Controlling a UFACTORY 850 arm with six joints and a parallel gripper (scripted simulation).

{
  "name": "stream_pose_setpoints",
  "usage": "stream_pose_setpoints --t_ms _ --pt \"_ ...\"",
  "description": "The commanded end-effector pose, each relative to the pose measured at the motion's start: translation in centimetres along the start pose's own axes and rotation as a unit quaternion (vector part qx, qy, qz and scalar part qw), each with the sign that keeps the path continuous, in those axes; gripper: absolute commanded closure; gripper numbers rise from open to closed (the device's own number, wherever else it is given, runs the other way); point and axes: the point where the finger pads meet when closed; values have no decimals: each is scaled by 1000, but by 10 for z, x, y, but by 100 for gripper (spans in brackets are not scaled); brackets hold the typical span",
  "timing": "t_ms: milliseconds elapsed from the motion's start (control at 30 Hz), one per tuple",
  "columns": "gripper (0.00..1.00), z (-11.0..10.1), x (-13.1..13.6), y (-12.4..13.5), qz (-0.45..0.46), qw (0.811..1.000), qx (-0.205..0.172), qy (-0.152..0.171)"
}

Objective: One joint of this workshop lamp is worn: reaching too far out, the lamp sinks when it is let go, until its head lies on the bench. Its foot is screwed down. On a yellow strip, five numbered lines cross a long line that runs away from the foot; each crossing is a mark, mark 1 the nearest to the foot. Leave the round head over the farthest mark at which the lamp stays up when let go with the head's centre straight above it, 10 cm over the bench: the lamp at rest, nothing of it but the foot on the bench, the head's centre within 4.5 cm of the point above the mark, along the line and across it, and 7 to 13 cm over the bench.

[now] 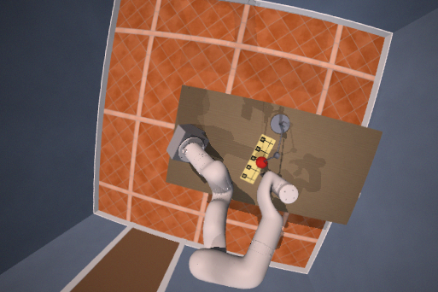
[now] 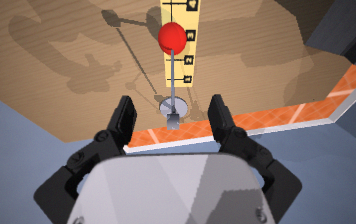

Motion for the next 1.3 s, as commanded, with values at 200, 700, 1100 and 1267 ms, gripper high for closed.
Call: stream_pose_setpoints --t_ms 200,700,1100,1267 --pt "0 2 2 -21 1 1000 0 0" --pt "0 2 3 -23 1 996 -85 -15" --pt "0 2 2 -22 2 987 -157 -32" --pt "0 1 1 -23 3 982 -186 -42"
Point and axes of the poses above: the point where the finger pads meet when closed, its own z axis out along the fingers, its own x axis across the jaws, y = z × x, and after that the axes turned 10 degrees about -z, right-handed
